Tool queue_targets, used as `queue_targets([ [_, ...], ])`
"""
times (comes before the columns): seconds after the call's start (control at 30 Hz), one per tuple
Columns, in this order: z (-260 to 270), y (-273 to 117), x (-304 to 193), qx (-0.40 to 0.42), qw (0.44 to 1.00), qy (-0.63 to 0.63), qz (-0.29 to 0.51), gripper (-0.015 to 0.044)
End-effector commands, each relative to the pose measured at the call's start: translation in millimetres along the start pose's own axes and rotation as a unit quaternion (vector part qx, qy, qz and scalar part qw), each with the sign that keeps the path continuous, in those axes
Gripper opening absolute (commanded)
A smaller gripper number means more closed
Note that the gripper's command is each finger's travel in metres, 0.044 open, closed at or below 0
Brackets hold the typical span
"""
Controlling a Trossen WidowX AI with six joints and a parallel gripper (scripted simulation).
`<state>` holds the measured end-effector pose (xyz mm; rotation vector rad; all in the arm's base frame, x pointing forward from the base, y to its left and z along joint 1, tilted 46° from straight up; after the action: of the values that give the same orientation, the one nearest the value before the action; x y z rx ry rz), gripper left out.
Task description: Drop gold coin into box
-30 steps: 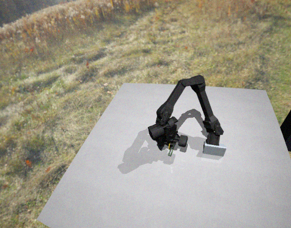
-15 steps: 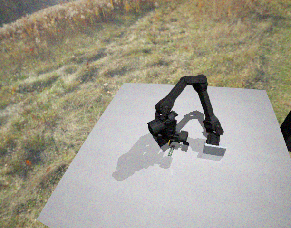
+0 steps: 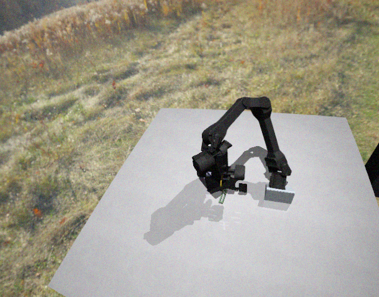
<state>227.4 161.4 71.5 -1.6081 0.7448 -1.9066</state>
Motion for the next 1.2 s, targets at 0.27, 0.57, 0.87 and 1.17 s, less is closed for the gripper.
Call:
queue_targets([
  [0.27,3,-2,-3,-0.001,0.981,-0.194,0.002,0.0000],
  [0.57,6,-2,-6,0.000,0.940,-0.340,0.002,0.0000],
  [0.87,9,-2,-5,0.000,0.932,-0.363,0.003,0.0000],
  [1.17,29,-3,5,0.001,0.931,-0.364,0.005,0.0000],
])
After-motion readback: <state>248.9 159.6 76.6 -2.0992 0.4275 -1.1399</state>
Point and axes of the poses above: the point midway between the two fingers, 35 mm back from their tips, its own y axis out along the fingers, its own z axis across the jaws, x = y × z, the point moved 7 cm from there along -y, back along the fingers, and after that the axes turned 15 degrees about y, right-handed, at the moved point
